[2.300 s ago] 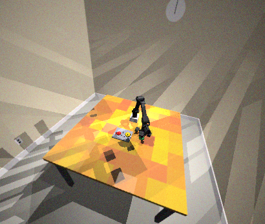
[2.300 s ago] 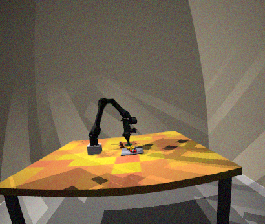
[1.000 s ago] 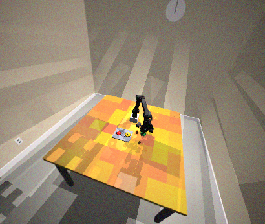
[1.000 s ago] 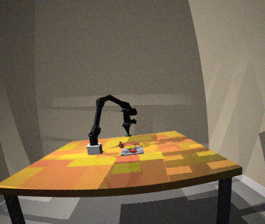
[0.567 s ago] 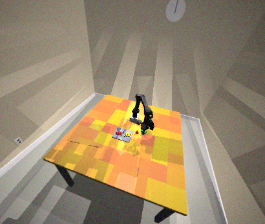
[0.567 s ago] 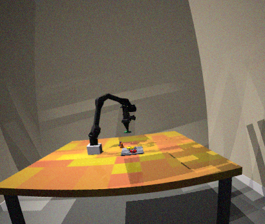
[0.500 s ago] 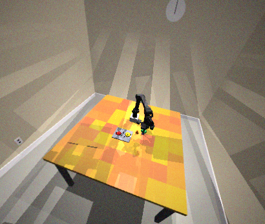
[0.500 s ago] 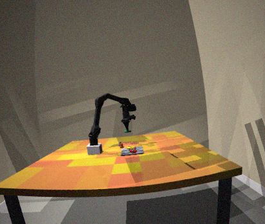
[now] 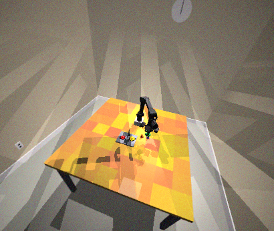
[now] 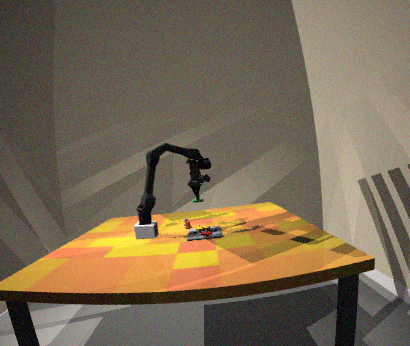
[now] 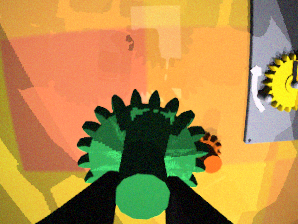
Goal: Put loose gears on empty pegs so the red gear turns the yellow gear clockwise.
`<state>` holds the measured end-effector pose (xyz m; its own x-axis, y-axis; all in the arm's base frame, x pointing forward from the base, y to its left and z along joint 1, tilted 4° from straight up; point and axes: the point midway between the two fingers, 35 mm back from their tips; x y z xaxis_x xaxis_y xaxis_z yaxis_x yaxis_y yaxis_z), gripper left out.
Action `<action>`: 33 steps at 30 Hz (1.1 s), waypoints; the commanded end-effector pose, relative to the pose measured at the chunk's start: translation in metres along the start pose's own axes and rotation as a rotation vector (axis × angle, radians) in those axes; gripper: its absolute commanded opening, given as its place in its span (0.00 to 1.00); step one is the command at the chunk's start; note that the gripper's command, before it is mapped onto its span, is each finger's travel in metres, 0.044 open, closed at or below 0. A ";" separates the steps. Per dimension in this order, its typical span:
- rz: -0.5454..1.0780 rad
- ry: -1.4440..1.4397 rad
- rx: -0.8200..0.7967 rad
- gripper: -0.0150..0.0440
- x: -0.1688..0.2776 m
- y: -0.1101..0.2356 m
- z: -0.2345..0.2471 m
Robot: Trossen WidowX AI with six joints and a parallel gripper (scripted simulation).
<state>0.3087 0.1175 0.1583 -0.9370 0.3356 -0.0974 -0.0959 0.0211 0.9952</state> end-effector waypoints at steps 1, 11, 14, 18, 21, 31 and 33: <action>0.000 -0.001 -0.002 0.25 -0.004 -0.002 -0.009; 0.005 -0.009 -0.002 0.25 -0.014 -0.011 -0.029; 0.005 -0.009 -0.001 0.25 -0.017 -0.013 -0.035; 0.005 -0.008 -0.001 0.25 -0.021 -0.017 -0.044; 0.004 -0.008 0.000 0.25 -0.024 -0.019 -0.050; 0.003 -0.006 0.002 0.25 -0.032 -0.028 -0.072; 0.003 -0.006 0.002 0.25 -0.034 -0.029 -0.076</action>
<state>0.3188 0.0404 0.1327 -0.9342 0.3447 -0.0916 -0.0882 0.0255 0.9958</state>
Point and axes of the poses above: the point midway between the two fingers, 35 mm back from their tips, its own y axis back along the fingers, its own z axis across the jaws, x = y × z, and after that the axes turned 1 degree about -y, right-handed
